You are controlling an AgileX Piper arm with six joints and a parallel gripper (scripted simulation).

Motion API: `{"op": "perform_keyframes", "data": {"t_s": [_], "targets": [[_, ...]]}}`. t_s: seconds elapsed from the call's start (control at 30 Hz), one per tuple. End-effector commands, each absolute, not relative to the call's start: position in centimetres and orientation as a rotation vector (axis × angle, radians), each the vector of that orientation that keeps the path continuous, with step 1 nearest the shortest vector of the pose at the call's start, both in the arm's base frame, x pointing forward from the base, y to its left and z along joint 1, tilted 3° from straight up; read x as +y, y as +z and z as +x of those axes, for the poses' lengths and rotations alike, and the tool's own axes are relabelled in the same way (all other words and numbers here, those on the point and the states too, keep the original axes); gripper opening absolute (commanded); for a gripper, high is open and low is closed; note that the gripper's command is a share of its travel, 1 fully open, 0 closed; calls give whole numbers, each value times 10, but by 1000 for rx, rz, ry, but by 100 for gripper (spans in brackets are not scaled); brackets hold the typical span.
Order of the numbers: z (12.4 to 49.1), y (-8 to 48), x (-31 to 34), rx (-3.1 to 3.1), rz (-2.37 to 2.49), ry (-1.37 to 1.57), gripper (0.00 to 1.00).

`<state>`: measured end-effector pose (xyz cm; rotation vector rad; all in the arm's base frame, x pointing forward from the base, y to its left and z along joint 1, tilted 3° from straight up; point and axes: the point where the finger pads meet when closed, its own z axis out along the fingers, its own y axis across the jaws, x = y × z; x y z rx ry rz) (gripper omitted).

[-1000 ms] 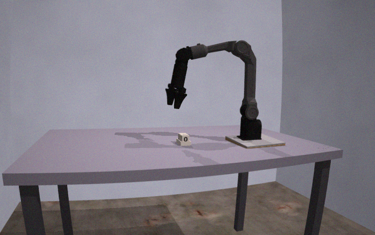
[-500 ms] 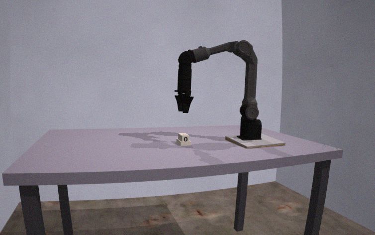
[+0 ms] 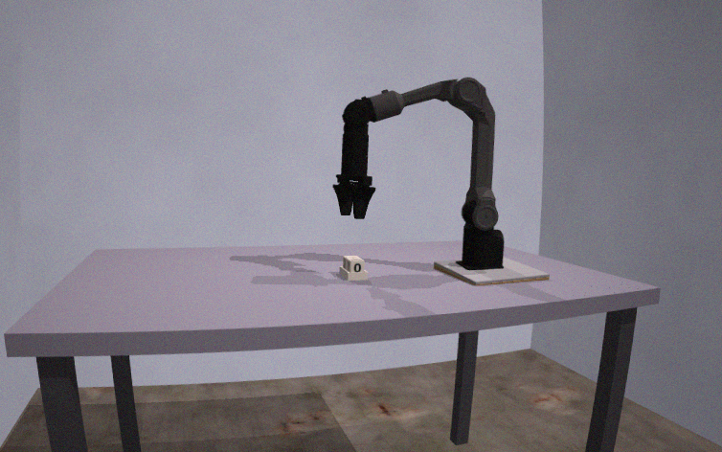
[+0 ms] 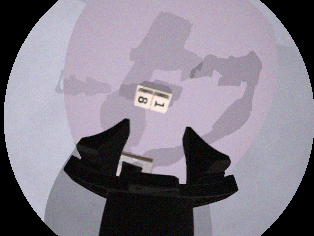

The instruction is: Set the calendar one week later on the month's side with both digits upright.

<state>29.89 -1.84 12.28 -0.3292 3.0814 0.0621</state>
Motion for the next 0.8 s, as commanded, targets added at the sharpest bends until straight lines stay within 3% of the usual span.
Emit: {"op": "perform_keyframes", "data": {"t_s": [0.0, 0.33, 0.77], "targets": [[298, 120, -18, 3064, -474, 61, 100], [299, 105, -17, 2689, -1543, 46, 100], [299, 94, -16, 2156, -2227, 35, 100]]}}
